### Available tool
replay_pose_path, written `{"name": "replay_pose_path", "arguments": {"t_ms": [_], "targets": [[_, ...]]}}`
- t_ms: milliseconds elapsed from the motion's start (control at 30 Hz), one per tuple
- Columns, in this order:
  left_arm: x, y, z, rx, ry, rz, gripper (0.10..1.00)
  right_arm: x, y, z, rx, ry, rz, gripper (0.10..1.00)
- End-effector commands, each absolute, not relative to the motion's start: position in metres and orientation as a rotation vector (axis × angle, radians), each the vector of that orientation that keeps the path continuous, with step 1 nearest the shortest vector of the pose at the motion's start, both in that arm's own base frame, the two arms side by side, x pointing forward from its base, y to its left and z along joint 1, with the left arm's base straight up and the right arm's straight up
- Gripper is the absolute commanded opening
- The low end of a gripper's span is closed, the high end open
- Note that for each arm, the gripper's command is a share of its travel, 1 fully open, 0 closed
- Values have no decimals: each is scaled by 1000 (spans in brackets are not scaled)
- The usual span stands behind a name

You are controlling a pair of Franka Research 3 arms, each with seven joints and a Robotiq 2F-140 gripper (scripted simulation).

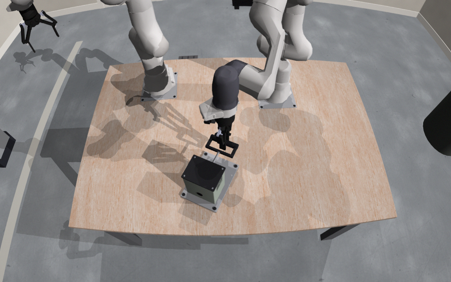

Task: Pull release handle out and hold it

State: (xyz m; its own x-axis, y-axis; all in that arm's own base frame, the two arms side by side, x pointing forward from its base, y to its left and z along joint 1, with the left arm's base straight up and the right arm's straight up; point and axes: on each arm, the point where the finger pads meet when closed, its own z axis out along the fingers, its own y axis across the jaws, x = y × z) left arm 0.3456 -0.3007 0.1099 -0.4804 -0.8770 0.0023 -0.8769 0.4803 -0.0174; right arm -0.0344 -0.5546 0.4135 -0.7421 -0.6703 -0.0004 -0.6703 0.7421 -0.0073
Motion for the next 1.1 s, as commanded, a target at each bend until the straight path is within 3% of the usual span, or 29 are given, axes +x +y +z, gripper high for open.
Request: {"name": "replay_pose_path", "arguments": {"t_ms": [0,1067], "targets": [[338,-298,109,-1597,2705,0,99,-34,-555,414,-1127,2929,-11,1000],[331,-294,109,-1597,2705,0,99,-34,-555,414,-1127,2929,-11,1000]]}}
